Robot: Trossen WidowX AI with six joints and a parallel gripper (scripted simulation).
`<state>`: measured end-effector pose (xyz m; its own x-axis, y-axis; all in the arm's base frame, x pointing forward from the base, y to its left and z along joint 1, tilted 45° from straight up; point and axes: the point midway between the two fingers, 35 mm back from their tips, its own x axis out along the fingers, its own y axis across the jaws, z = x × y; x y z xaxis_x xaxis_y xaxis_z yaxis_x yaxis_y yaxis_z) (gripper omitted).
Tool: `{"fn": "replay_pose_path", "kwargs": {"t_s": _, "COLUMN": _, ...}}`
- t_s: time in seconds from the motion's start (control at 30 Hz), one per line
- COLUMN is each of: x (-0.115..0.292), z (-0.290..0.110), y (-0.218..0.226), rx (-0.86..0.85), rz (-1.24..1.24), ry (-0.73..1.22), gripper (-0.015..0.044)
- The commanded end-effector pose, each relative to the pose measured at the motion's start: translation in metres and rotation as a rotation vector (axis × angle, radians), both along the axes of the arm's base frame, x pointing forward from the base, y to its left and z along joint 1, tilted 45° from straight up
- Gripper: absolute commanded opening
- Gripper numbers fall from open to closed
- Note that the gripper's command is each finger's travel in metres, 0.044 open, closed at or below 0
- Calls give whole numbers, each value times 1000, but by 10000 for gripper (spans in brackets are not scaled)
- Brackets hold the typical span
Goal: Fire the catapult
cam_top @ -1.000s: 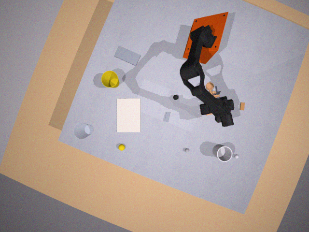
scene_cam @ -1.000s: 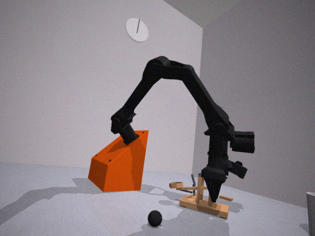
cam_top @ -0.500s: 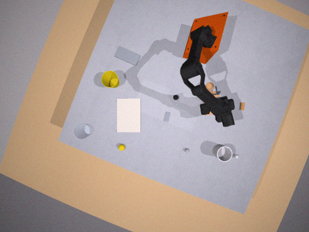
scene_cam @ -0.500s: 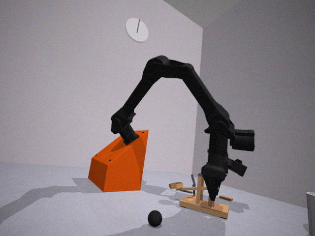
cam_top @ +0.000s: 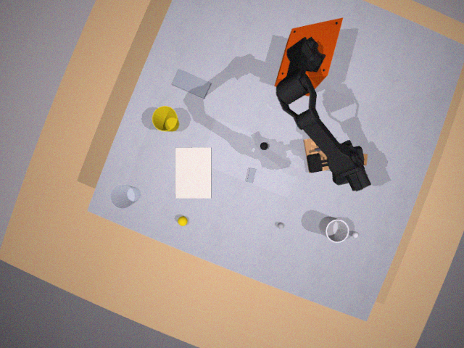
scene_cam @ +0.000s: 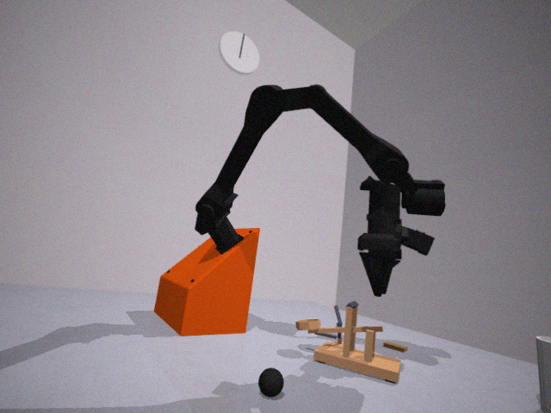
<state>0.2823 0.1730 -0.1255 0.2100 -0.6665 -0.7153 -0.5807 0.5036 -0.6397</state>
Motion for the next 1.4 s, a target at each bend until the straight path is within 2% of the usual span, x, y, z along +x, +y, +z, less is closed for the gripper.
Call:
{"fn": "replay_pose_path", "kwargs": {"t_s": 0.0, "x": -1, "z": -6, "y": -9, "rx": -5, "rz": -11, "ry": 3, "gripper": 440}}
{"fn": "replay_pose_path", "kwargs": {"t_s": 0.13, "x": 6, "z": -32, "y": -34, "rx": -7, "rz": -11, "ry": 3, "gripper": 440}}
{"fn": "replay_pose_path", "kwargs": {"t_s": 1.37, "x": 17, "z": -69, "y": -70, "rx": -10, "rz": -11, "ry": 2, "gripper": 440}}
